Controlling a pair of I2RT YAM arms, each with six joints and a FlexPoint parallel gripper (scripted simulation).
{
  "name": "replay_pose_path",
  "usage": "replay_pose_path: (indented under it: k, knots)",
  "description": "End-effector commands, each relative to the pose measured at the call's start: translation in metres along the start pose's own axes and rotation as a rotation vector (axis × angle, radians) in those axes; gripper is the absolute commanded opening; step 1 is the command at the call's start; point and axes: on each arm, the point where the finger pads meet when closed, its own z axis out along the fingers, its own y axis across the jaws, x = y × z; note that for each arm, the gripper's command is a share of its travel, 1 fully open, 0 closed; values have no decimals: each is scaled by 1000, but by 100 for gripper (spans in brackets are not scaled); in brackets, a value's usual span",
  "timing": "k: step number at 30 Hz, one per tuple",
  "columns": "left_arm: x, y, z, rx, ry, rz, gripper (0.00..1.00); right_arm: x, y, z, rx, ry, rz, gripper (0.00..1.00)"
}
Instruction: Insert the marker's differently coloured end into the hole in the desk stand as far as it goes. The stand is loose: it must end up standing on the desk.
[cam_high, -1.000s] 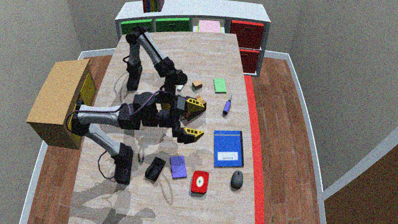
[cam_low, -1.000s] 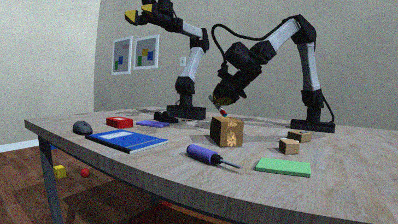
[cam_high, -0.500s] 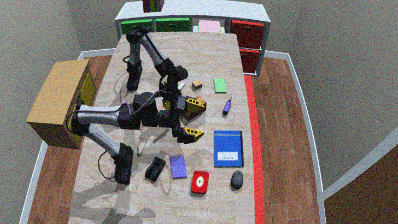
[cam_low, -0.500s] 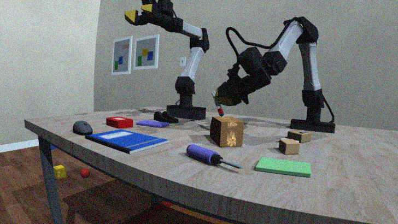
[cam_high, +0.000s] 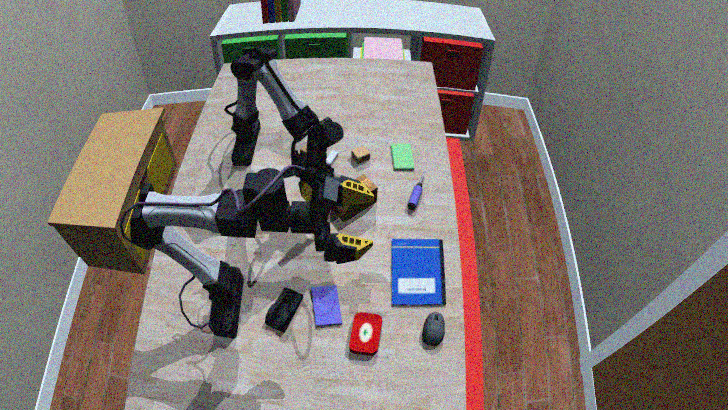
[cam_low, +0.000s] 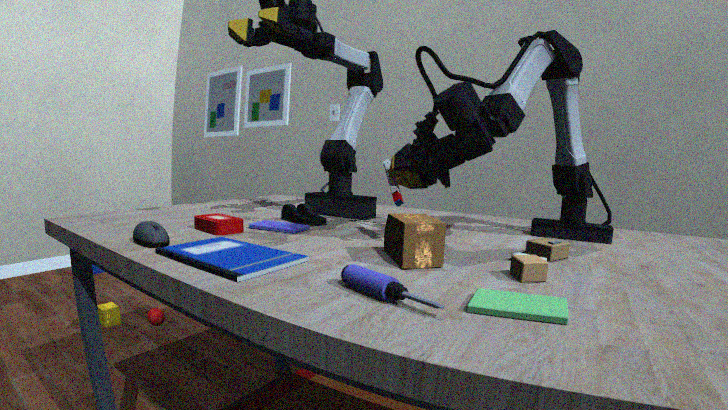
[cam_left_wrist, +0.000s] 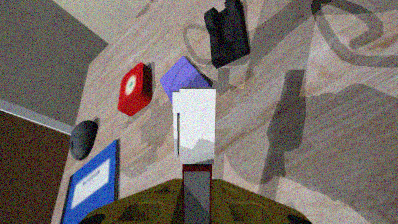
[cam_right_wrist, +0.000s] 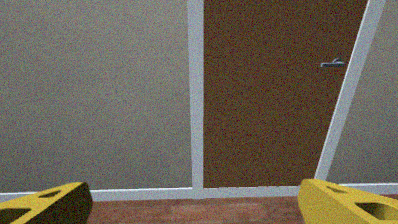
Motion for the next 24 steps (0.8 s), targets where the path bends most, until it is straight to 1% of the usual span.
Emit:
replay_pose_path:
  k: [1, 2, 3, 4, 6, 8, 9, 10, 13, 15, 17, 20, 21, 24]
  knots:
    - [-19, 13, -6, -38, -30, 50, 0, -5, 4, -1, -17, -19, -6, 100]
    - [-2, 9, -3, -24, -16, 40, 0, -5, 4, -1, -17, -19, -6, 100]
    - [5, 4, 1, -9, -13, 25, 0, -5, 4, -1, -17, -19, -6, 100]
    - [6, 3, 1, 2, -9, 13, 0, -5, 4, -1, -17, -19, -6, 100]
    - [-6, 20, -7, -45, -19, 61, 0, -5, 4, -1, -17, -19, -6, 100]
    - [-6, 20, -7, -45, -19, 61, 0, -5, 4, -1, -17, -19, -6, 100]
    - [5, 5, -4, 0, -9, 19, 0, -5, 4, -1, -17, -19, -6, 100]
    - [12, 1, 0, 12, -6, 7, 0, -5, 4, -1, -17, -19, -6, 100]
    - [5, 9, -5, -4, -10, 34, 0, -5, 4, -1, -17, -19, -6, 100]
    - [15, 1, -1, 15, -5, 13, 0, -5, 4, -1, -17, -19, -6, 100]
    - [10, 6, -6, 2, -8, 34, 0, -5, 4, -1, -17, -19, -6, 100]
    - [19, 0, -3, 18, -4, 19, 0, -5, 4, -1, -17, -19, -6, 100]
    - [13, 6, -7, 5, -7, 38, 0, -5, 4, -1, -17, -19, -6, 100]
    - [14, 11, -7, -10, -8, 48, 0, -5, 4, -1, -17, -19, -6, 100]
